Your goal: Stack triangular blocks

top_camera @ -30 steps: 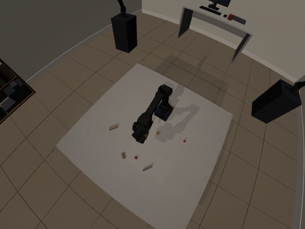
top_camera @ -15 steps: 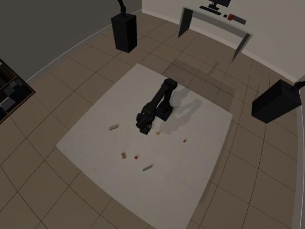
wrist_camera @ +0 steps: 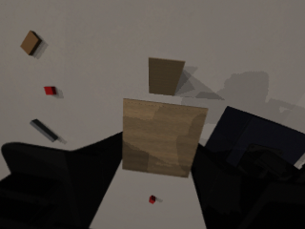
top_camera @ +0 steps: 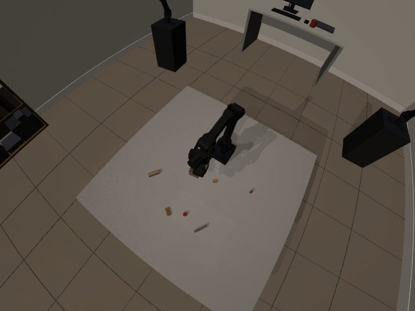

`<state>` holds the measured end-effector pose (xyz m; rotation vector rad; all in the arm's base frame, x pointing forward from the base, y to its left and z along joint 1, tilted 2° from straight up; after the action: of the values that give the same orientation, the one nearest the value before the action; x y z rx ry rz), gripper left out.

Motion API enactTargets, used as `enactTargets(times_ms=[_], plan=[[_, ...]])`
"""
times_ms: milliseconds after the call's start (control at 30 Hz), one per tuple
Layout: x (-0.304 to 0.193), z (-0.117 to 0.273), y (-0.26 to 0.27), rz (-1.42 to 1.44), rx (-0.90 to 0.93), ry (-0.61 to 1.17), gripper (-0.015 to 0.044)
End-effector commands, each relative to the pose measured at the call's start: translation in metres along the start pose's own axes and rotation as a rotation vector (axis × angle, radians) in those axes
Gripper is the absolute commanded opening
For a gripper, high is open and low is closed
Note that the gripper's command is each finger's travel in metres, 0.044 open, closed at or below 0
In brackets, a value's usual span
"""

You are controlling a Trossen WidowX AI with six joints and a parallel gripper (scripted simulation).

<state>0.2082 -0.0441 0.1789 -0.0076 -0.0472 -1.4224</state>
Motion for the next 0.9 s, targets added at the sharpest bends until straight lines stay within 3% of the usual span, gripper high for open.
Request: enactTargets(times_ms=[0, 400, 867], plan=[[0.006, -0.012, 0.001, 0.003, -0.005, -0.004, 0.0000], [0.027, -0.064, -0.003, 0.003, -0.006, -0.006, 0.0000], [0.034, -0.094, -0.002, 0.004, -0.003, -0.008, 0.0000]])
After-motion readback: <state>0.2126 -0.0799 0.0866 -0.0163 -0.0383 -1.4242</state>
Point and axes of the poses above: the point midway between the two fingers, 35 mm back from their tips, its own z axis back along the fingers, its own y axis across the jaws, x = y × z, the point moved 6 cm from there along z, back along the fingers, and after that the axes turned 3 degrees about z, right-handed, at the moved point
